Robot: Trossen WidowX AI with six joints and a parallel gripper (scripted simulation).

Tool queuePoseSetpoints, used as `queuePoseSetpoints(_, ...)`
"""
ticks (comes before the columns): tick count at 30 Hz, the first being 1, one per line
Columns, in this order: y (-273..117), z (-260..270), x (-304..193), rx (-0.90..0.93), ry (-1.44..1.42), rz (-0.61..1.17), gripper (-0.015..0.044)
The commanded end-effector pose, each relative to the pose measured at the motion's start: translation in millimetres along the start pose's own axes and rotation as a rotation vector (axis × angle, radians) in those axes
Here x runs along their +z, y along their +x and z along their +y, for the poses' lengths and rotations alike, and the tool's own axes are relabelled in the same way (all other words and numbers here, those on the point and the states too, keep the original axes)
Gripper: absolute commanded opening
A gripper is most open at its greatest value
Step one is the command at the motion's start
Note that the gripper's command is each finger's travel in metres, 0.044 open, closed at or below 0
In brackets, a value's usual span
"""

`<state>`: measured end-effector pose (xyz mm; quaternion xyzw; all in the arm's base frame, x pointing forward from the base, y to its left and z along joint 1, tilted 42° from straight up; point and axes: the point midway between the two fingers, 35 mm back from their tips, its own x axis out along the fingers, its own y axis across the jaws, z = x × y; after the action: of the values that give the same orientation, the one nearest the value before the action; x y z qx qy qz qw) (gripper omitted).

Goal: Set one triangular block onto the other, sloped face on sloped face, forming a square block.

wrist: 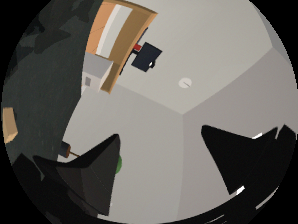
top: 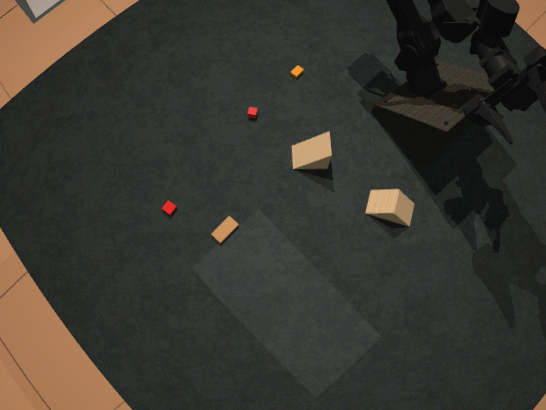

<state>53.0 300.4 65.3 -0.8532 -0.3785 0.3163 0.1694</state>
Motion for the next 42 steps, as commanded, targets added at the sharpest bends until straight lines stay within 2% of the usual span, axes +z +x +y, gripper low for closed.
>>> queuePoseSetpoints(1, 1.5, 1.1, -0.4, 0.008, 0.015, -0.002, 0.0426)
queuePoseSetpoints(7, 42.7, 43.3, -17.1, 0.277, 0.539, -0.012, 0.044)
queuePoseSetpoints(12, 66.8, 94.2, -35.2, 0.55, 1.067, 0.086, 0.044)
queuePoseSetpoints(24, 72.7, 171.0, -59.9, 0.918, 1.805, 0.425, 0.044)
queuePoseSetpoints(33, 57.9, 224.6, -75.4, 1.158, 2.313, 0.859, 0.044)
queuePoseSetpoints(42, 29.2, 269.7, -87.9, 1.352, 2.735, 1.545, 0.044)
